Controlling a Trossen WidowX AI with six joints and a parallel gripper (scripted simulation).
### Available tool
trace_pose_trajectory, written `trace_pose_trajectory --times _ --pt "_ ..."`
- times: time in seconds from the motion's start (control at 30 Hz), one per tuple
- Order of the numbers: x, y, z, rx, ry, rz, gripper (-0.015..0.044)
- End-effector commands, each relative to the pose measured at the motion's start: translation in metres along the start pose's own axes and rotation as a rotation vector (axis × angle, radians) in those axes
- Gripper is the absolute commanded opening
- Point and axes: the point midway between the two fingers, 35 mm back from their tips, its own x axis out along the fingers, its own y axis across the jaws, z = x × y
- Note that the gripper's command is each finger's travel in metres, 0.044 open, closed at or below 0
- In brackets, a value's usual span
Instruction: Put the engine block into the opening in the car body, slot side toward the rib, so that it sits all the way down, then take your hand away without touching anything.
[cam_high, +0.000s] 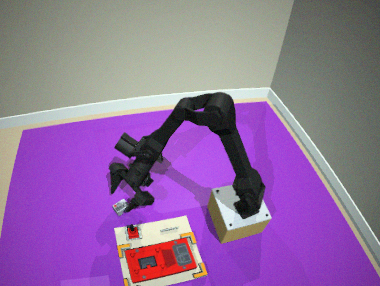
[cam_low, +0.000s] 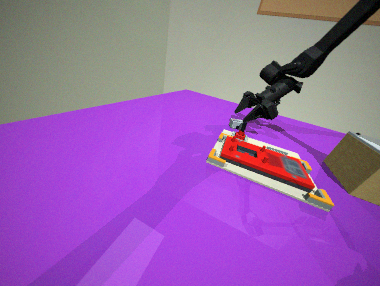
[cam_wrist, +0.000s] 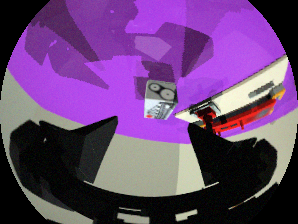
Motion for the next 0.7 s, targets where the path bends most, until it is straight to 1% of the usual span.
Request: trace_pose_trajectory --times 0.0,0.53,0.67 --pt "-0.0061 -0.0032 0.0009 -0.002 0.001 -0.008 0.0440" --pt "-0.0024 0.0005 0.0001 0.000 0.000 0.002 0.0440" --pt "-0.0012 0.0013 -0.0005 -0.078 -0.018 0.001 0.0440"
